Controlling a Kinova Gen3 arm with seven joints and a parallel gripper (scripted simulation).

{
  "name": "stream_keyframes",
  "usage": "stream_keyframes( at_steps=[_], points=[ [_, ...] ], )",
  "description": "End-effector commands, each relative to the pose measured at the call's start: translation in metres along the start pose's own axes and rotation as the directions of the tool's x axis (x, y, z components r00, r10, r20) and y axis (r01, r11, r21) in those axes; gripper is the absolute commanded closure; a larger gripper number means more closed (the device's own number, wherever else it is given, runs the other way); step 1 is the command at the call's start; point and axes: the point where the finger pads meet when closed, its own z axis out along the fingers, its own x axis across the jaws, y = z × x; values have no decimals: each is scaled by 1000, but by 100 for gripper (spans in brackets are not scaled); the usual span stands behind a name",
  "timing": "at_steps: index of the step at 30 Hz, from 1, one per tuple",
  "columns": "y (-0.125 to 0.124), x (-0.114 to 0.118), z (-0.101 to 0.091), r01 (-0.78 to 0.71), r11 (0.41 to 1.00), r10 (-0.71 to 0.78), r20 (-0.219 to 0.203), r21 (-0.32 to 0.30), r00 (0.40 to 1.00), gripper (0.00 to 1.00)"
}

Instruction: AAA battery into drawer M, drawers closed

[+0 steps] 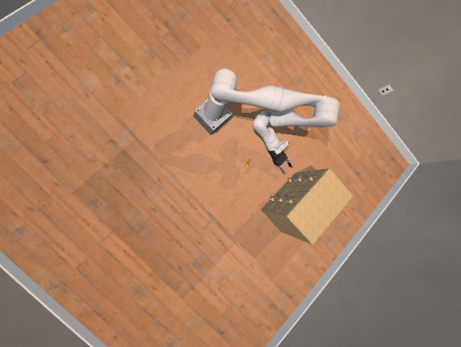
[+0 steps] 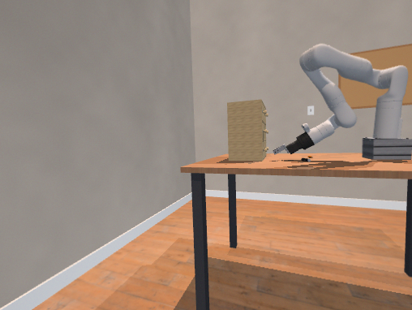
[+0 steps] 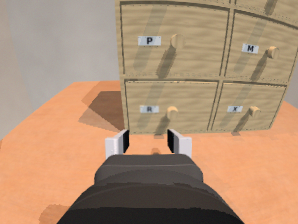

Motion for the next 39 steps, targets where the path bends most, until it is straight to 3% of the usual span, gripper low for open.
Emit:
stream_keyframes(
  at_steps=[1,12,23,39],
  points=[
    [-2,0,0,0,1000,0,0,2,1000,0],
    [-26,0,-15,0,1000,0,0,2,1000,0],
    [-66,0,-38,0,1000,0,0,2,1000,0],
    [-70,0,-40,-1,1000,1,0,-1,1000,0]
  ],
)
